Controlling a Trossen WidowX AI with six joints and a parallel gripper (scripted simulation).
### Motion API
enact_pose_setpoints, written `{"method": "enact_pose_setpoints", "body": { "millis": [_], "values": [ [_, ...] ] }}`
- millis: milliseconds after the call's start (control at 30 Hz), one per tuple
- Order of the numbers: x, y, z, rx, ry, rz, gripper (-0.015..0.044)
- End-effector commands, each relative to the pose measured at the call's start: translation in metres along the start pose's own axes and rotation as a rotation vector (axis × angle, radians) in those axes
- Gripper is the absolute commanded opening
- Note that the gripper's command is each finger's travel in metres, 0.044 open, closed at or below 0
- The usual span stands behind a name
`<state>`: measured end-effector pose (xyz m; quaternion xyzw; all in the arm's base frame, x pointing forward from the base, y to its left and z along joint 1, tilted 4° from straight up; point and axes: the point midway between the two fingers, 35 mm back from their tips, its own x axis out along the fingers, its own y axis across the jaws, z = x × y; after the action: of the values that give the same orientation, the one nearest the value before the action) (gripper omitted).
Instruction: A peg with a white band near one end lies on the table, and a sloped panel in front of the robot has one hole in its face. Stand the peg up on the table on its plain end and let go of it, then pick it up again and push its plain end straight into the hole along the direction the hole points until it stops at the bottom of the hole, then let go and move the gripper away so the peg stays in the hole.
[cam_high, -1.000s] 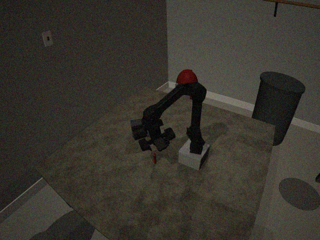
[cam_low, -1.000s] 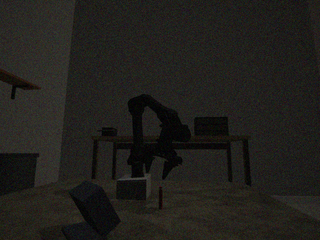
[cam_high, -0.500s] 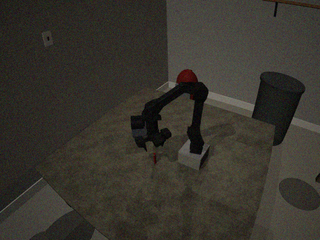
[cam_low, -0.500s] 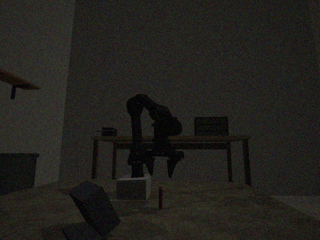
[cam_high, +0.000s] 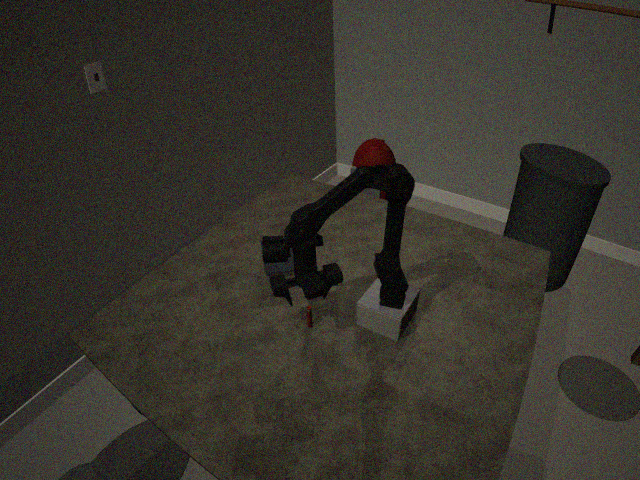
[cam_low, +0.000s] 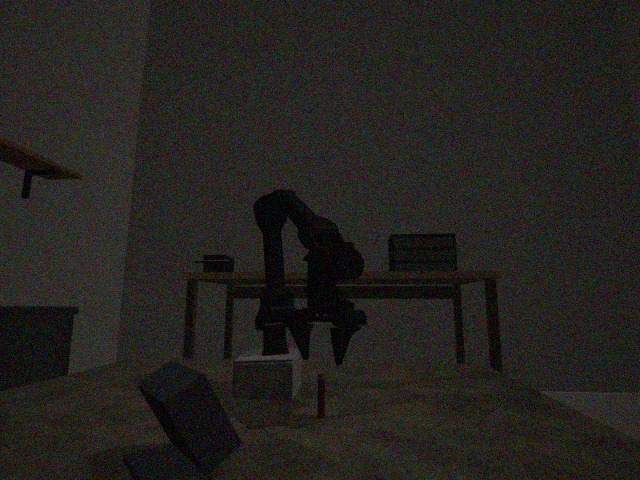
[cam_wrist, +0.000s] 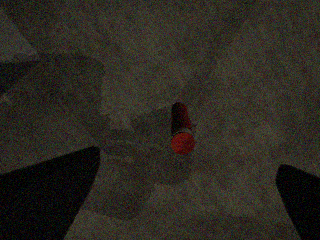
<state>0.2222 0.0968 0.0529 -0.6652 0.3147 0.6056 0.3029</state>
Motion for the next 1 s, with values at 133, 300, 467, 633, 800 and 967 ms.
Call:
{"method": "enact_pose_setpoints", "body": {
  "millis": [133,300,467,633,800,967],
  "values": [
    [0.012,0.0,0.001,0.007,-0.006,0.008,0.044],
    [0.02,0.0,0.001,0.007,-0.005,0.008,0.044],
    [0.029,0.0,0.001,0.007,-0.005,0.008,0.044],
    [0.037,0.0,0.001,0.007,-0.005,0.008,0.044],
    [0.045,0.0,0.001,0.007,-0.005,0.009,0.044],
    [0.053,0.001,0.001,0.007,-0.005,0.009,0.044]
  ]
}}
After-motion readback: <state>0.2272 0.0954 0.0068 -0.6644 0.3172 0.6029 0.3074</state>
